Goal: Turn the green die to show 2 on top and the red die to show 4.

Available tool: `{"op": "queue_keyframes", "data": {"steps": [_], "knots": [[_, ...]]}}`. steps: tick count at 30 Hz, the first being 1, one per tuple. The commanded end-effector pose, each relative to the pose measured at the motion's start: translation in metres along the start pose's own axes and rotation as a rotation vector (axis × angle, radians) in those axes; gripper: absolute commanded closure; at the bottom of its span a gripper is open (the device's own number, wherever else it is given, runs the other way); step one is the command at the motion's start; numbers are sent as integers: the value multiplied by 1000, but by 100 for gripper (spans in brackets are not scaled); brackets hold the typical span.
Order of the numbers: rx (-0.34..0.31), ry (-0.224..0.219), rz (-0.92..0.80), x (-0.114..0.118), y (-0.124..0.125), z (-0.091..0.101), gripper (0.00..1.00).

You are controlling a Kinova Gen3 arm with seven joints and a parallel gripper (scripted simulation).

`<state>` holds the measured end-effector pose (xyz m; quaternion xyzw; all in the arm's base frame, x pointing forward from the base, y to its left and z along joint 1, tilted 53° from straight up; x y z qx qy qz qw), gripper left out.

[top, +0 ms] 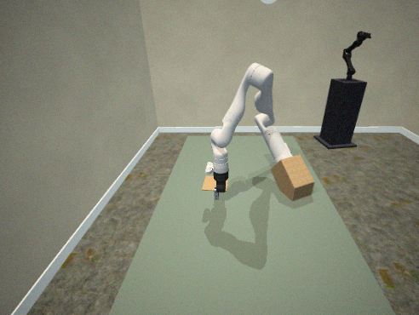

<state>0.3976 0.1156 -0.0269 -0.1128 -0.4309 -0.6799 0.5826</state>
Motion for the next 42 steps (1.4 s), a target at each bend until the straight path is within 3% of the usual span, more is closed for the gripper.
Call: {"op": "queue_keyframes", "data": {"steps": [1, 12, 25, 32, 42], "knots": [[1, 2, 0, -1, 0, 1, 66], [1, 2, 0, -1, 0, 12, 66], [1, 2, 0, 0, 0, 87, 66], [1, 2, 0, 0, 0, 100, 66], [1, 2, 0, 0, 0, 101, 66]]}}
Point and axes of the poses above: the point where the finger pads meet when closed, its own z axis back along the fingers, its own x axis across the jaws, y = z × x, the point moved 4 cm from there along z, back along the fingers, and after that the axes turned 6 degrees about -z, right-handed, at the moved point
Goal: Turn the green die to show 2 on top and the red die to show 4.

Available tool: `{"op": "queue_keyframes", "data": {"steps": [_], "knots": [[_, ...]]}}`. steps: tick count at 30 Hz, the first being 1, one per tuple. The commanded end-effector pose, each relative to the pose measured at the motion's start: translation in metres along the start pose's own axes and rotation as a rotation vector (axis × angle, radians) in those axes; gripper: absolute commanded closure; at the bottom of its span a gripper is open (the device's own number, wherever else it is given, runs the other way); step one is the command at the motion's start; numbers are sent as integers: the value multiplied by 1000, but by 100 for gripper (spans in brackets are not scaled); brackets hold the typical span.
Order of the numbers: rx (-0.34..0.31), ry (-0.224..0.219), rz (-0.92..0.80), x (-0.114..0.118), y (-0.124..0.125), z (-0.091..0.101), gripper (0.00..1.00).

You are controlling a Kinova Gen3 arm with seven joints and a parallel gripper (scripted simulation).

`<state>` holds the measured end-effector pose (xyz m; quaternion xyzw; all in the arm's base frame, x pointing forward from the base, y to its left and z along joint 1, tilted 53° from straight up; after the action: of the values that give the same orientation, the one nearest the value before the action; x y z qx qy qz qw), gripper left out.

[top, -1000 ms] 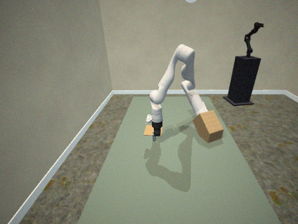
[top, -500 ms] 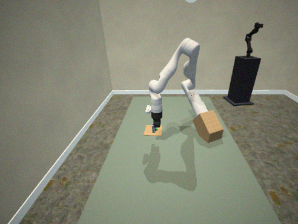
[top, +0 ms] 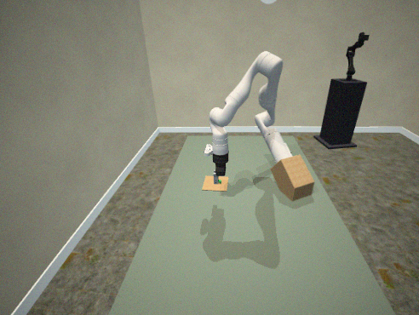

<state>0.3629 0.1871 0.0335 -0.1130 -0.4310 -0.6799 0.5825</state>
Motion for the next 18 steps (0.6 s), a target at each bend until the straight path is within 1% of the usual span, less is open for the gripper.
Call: {"op": "queue_keyframes", "data": {"steps": [1, 3, 5, 7, 9, 11, 12, 14, 18], "knots": [[1, 2, 0, 0, 0, 1, 66], [2, 2, 2, 2, 2, 2, 66], [6, 3, 15, 17, 12, 4, 66], [10, 3, 40, 44, 28, 7, 66], [10, 2, 71, 77, 42, 8, 66], [6, 2, 99, 105, 51, 7, 66], [4, 2, 109, 115, 54, 6, 66], [1, 2, 118, 123, 55, 5, 66], [1, 2, 119, 123, 55, 5, 66]]}}
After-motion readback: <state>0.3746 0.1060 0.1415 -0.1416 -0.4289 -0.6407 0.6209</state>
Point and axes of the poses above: the point where the finger pads meet when closed, its own z axis back along the fingers, its own x axis across the jaws, y = z × x, the point moved 4 cm from there along z, back along the fingers, and after that the axes turned 6 degrees about -z, right-handed, at the moved point
